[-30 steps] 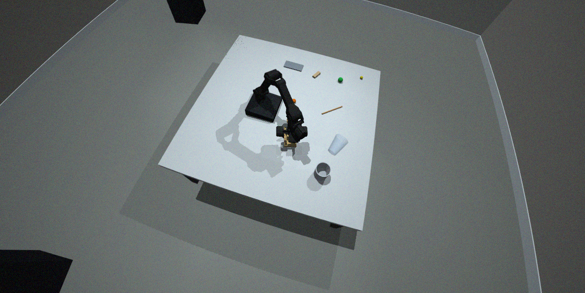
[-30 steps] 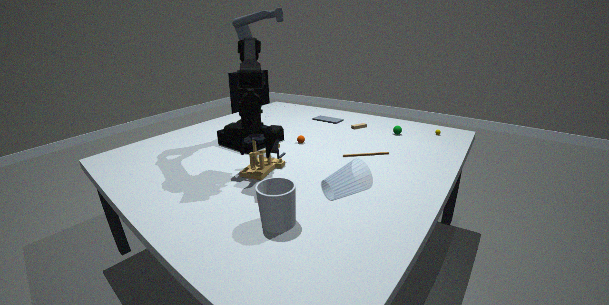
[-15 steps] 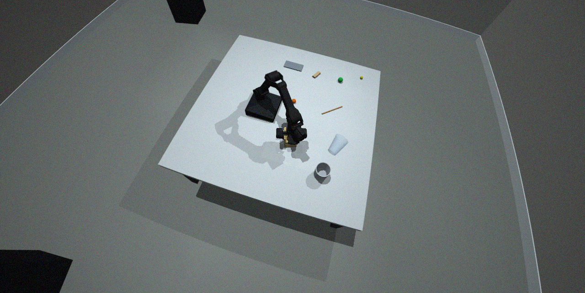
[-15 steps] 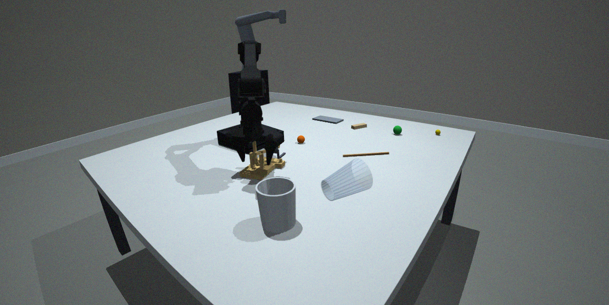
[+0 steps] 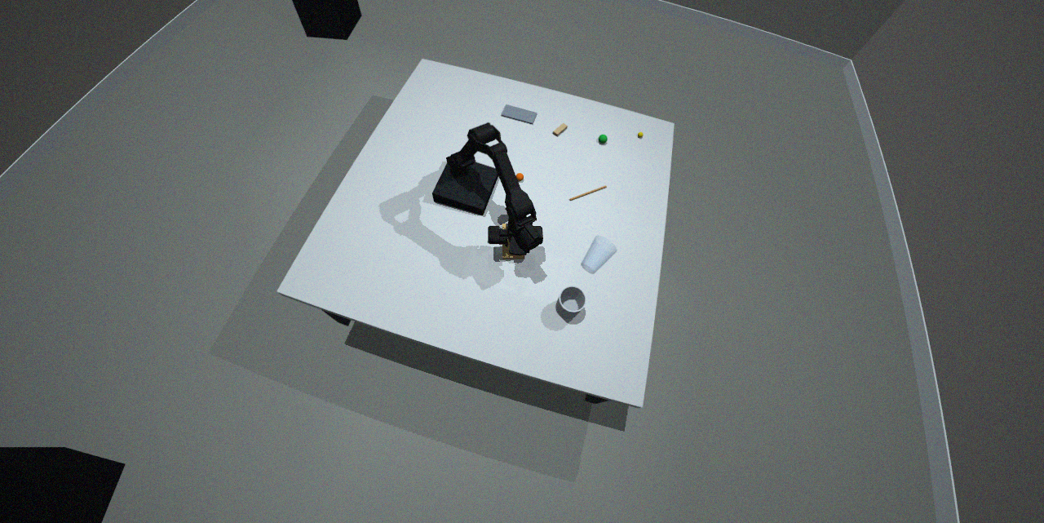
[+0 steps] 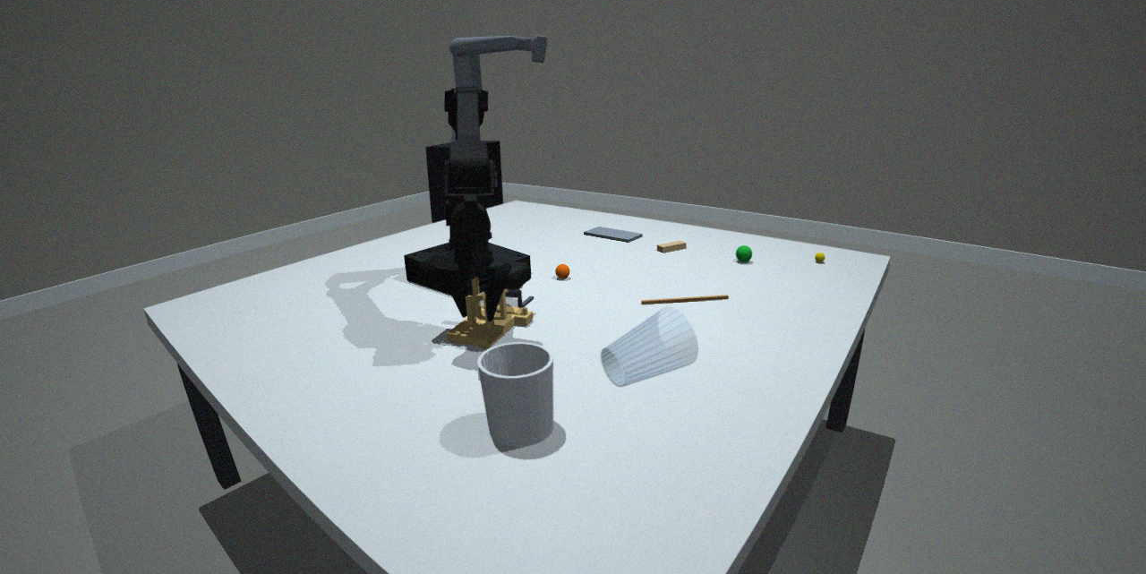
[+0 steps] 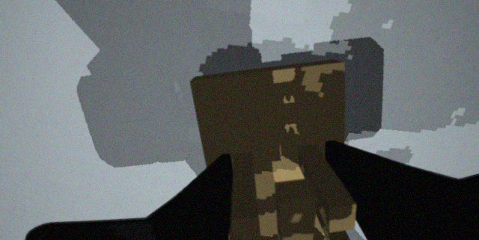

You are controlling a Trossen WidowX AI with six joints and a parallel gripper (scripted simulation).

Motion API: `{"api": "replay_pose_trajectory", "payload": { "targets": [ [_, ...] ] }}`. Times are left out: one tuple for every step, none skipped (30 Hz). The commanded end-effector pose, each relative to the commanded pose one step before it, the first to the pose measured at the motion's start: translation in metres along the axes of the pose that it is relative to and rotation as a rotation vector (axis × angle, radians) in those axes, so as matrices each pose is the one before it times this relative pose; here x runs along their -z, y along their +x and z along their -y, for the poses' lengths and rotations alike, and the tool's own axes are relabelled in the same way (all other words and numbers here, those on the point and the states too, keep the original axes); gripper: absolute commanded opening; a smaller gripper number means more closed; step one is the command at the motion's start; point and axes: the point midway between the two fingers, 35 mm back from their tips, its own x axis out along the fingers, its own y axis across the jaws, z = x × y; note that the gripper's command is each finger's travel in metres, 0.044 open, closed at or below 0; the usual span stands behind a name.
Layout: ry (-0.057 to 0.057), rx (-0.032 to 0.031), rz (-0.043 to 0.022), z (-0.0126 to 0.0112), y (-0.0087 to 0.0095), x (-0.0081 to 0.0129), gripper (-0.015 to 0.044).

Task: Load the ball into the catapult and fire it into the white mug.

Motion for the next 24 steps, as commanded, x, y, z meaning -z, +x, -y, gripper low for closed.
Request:
{"api": "replay_pose_trajectory", "payload": {
  "targets": [
    [-0.0001,-0.00205,-0.00031,-0.00039,-0.00002,-0.00007,0.0171],
    [0.0000,0.00000,0.00000,0.00000,0.00000,0.00000,0.0164],
    [0.0000,0.00000,0.00000,0.00000,0.00000,0.00000,0.0157],
    [0.0000,0.00000,0.00000,0.00000,0.00000,0.00000,0.0151],
    [0.0000,0.00000,0.00000,0.00000,0.00000,0.00000,0.0144],
    [0.0000,0.00000,0.00000,0.00000,0.00000,0.00000,0.0137],
    [0.0000,0.00000,0.00000,0.00000,0.00000,0.00000,0.0131],
    [0.0000,0.00011,0.00008,-0.00009,-0.00274,-0.00023,0.0105],
    [0.0001,0.00032,0.00023,-0.00019,-0.00826,-0.00055,0.0078],
    [0.0001,0.00057,0.00034,-0.00006,-0.01389,-0.00049,0.0052],
    [0.0001,0.00061,0.00028,0.00028,-0.01401,0.00006,0.0026],
    [0.0001,0.00038,0.00014,0.00033,-0.00845,0.00030,0.0000],
    [0.0000,0.00013,0.00004,0.00014,-0.00282,0.00014,0.0000],
    [0.0000,0.00000,0.00000,0.00000,0.00000,0.00000,0.0000],
    [0.0000,0.00000,0.00000,0.00000,0.00000,0.00000,0.0000],
    [-0.0055,-0.00001,-0.00009,-0.00001,0.00003,0.00000,0.0000],
    [-0.0166,-0.00003,-0.00027,-0.00003,0.00008,0.00001,0.0000],
    [-0.0276,-0.00006,-0.00045,-0.00006,0.00014,0.00002,0.0000],
    [-0.0318,-0.00008,-0.00053,-0.00002,0.00017,0.00016,0.0000],
    [-0.0341,-0.00011,-0.00056,-0.00002,0.00018,0.00017,0.0000],
    [-0.0341,-0.00013,-0.00056,-0.00003,0.00018,0.00017,0.0000],
    [-0.0341,-0.00017,-0.00055,-0.00023,0.00017,0.00008,0.0000],
    [-0.0341,-0.00018,-0.00054,-0.00023,0.00017,0.00007,0.0000],
    [-0.0341,-0.00020,-0.00054,-0.00023,0.00017,0.00006,0.0000]
  ]
}}
